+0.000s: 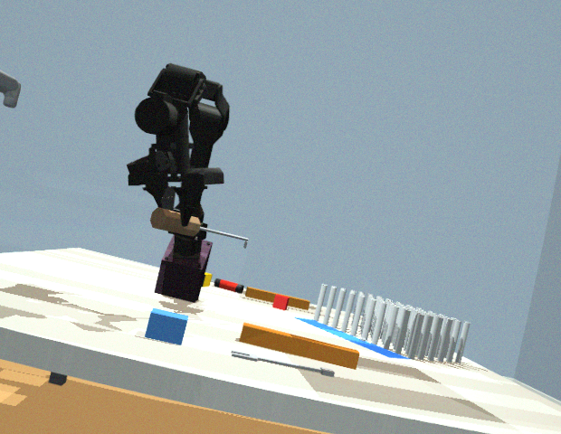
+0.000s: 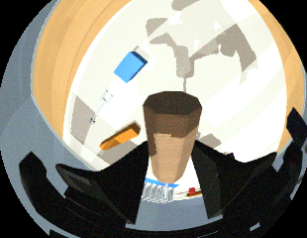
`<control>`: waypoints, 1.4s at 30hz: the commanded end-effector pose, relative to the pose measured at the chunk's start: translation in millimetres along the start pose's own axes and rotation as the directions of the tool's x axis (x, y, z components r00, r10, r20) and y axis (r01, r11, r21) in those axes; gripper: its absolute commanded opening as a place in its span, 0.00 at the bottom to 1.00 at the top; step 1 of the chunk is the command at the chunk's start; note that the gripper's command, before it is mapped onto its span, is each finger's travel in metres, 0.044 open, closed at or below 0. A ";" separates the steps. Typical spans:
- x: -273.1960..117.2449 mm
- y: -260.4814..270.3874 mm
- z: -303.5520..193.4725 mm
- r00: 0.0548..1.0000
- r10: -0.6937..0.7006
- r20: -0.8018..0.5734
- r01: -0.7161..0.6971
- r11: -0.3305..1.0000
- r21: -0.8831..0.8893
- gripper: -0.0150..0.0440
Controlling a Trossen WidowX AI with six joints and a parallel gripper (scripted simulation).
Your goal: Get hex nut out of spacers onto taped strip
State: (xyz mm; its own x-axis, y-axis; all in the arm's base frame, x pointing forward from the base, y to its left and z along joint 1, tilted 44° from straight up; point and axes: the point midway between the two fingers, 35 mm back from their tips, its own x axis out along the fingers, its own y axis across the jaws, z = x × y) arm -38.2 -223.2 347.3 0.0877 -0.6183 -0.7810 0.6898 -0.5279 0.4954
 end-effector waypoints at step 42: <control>36.5 -1.8 19.7 1.000 0.009 0.006 -0.009 1.000 -0.008 0.25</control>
State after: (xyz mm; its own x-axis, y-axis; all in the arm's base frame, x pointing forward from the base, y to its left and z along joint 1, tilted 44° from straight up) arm -49.4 -252.6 330.0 0.0867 -0.6319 -0.7702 0.6975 -0.5135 0.4998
